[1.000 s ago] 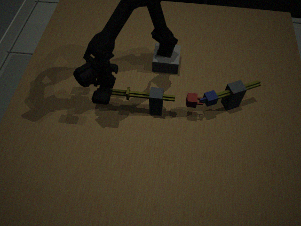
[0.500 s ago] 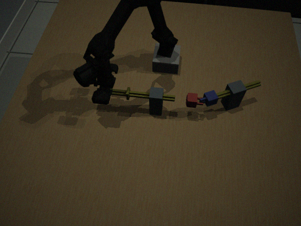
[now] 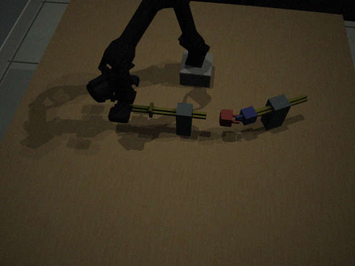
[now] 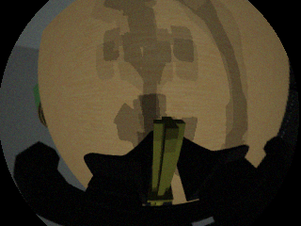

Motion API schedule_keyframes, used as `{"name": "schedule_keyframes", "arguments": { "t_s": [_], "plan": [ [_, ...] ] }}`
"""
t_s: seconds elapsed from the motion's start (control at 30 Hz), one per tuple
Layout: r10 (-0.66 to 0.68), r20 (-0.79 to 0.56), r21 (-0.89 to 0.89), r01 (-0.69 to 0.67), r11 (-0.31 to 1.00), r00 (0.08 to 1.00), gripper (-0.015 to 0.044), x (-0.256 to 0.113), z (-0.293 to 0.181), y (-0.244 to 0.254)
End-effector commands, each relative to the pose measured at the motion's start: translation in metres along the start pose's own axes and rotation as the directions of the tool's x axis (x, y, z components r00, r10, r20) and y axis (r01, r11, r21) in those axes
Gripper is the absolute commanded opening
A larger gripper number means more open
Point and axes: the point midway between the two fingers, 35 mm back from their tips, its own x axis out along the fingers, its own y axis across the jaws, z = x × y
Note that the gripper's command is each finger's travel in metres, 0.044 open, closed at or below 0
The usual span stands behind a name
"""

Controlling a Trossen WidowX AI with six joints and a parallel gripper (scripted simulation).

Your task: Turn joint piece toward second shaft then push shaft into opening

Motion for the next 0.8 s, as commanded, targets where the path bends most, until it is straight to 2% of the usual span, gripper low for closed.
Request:
{"name": "schedule_keyframes", "arguments": {
  "t_s": [0.0, 0.2, 0.43, 0.47, 0.77],
  "plan": [
    [-0.020, -0.002, 0.002, 0.020, 1.000, 1.000, 0.0067, 0.0007, -0.0007, -0.0004],
    [-0.061, -0.003, 0.002, 0.061, 0.998, 0.998, 0.0067, 0.0009, -0.0019, -0.0005],
    [-0.040, -0.001, -0.001, 0.040, 0.999, 0.999, 0.0020, 0.0000, -0.0012, 0.0000],
    [-0.040, -0.001, -0.001, 0.040, 0.999, 0.999, 0.0000, 0.0000, -0.0012, 0.0000],
    [-0.049, -0.003, 0.001, 0.049, 0.999, 0.999, 0.0000, 0.0003, -0.0078, 0.0001]
  ]
}}
